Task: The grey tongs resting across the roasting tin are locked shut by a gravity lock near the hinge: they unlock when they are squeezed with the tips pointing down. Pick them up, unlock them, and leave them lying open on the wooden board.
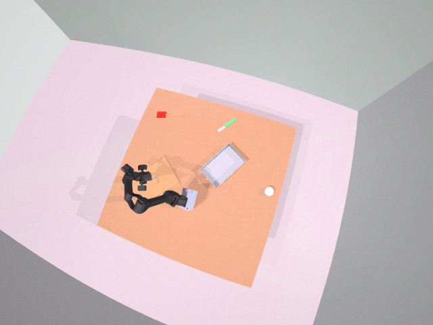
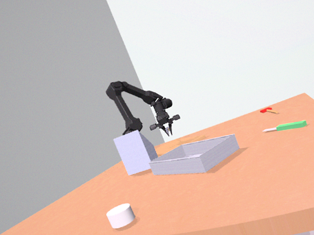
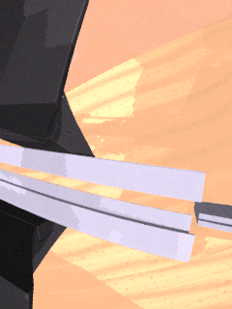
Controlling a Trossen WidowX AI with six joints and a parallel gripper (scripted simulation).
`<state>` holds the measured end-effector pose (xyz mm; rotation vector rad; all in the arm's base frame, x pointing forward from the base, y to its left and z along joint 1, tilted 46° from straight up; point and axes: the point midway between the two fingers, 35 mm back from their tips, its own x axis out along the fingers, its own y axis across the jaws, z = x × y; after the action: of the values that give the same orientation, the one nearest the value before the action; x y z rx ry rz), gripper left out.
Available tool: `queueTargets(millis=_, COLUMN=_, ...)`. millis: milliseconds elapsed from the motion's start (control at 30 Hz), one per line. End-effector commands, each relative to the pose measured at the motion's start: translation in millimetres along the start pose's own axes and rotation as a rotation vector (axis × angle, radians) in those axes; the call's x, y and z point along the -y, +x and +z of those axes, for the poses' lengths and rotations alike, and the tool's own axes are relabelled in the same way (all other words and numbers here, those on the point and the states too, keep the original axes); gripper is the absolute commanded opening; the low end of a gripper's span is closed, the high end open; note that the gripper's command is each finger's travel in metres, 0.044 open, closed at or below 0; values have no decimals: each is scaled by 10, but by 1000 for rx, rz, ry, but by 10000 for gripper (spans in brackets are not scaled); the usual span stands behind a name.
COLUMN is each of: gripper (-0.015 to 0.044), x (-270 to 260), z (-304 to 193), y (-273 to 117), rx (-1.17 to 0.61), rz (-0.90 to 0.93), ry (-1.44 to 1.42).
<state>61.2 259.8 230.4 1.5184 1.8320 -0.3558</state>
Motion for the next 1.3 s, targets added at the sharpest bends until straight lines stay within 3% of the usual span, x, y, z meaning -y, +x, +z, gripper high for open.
queueTargets(millis=0, gripper=-150, x=-2, z=6, y=64, rx=2, rz=-1, ry=7)
queueTargets(millis=533, gripper=-150, x=1, z=10, y=253, rx=1, rz=-5, ry=13)
queueTargets(millis=1267, gripper=427, x=6, z=14, y=244, rx=2, rz=-8, ry=8)
